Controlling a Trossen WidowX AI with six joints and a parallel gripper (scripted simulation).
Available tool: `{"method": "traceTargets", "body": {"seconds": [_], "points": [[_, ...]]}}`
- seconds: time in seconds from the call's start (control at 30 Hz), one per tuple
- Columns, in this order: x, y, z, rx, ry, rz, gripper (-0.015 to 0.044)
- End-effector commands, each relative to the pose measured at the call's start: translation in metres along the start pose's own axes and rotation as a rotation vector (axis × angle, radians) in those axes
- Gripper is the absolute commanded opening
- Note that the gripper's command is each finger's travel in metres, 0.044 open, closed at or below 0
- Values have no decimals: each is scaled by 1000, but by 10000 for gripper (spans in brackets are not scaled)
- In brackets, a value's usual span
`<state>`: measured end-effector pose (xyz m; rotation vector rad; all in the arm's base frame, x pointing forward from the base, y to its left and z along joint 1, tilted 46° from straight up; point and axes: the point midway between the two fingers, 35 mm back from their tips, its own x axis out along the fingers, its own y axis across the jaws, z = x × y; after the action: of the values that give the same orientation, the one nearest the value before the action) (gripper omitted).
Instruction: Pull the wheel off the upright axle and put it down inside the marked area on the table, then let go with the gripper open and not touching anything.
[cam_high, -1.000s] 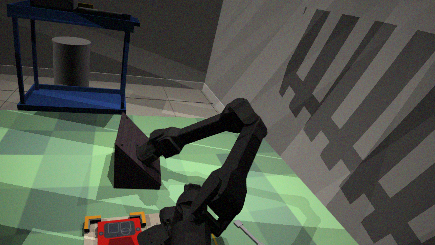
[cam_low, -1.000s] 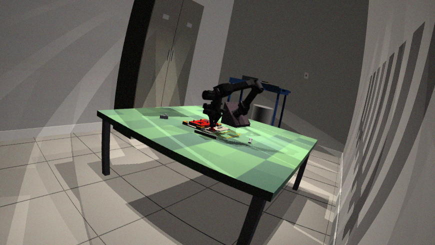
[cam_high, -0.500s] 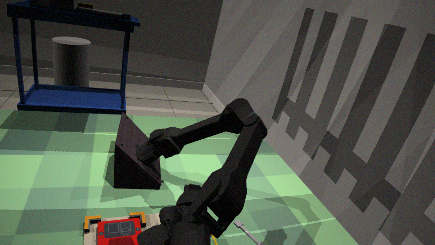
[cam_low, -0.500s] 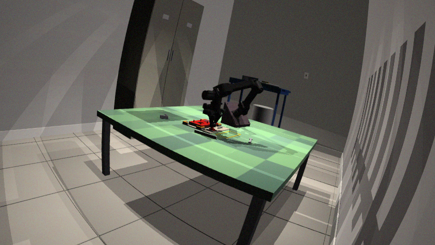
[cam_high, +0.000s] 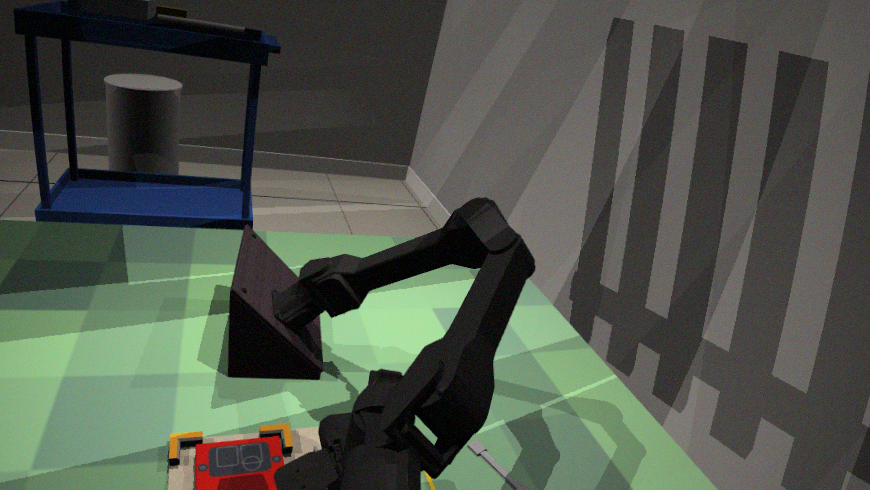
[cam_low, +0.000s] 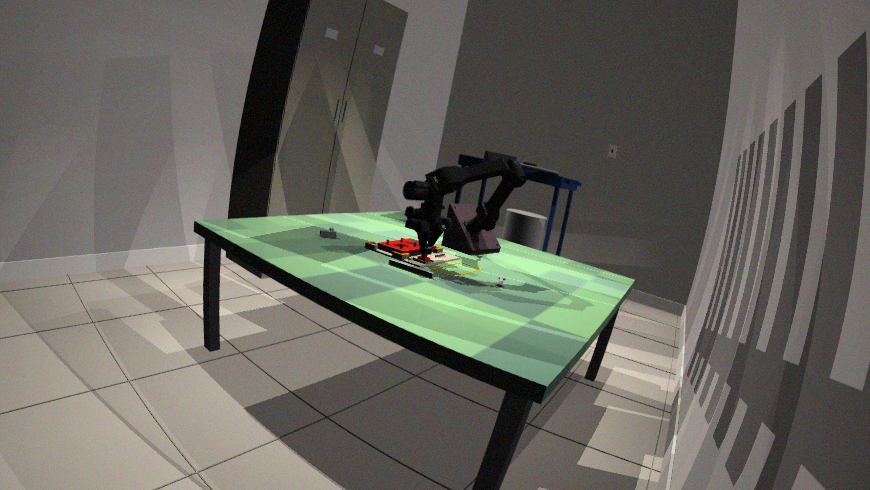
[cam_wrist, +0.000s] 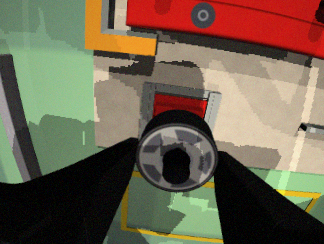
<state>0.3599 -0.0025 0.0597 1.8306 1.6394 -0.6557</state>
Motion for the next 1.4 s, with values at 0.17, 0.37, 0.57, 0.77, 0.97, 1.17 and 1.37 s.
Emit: {"method": "traceTargets", "body": {"seconds": [0.17, 0.37, 0.57, 0.77, 0.97, 1.17, 1.37], "points": [[-17, -1, 2, 17, -5, 20, 0], [-19, -1, 2, 18, -5, 20, 0], [-21, -1, 2, 18, -5, 20, 0], [-23, -1, 2, 18, -5, 21, 0], [-25, -1, 2, 18, -4, 21, 0], [-27, -2, 2, 19, -4, 21, 0], [-29, -2, 2, 19, -4, 22, 0]]}}
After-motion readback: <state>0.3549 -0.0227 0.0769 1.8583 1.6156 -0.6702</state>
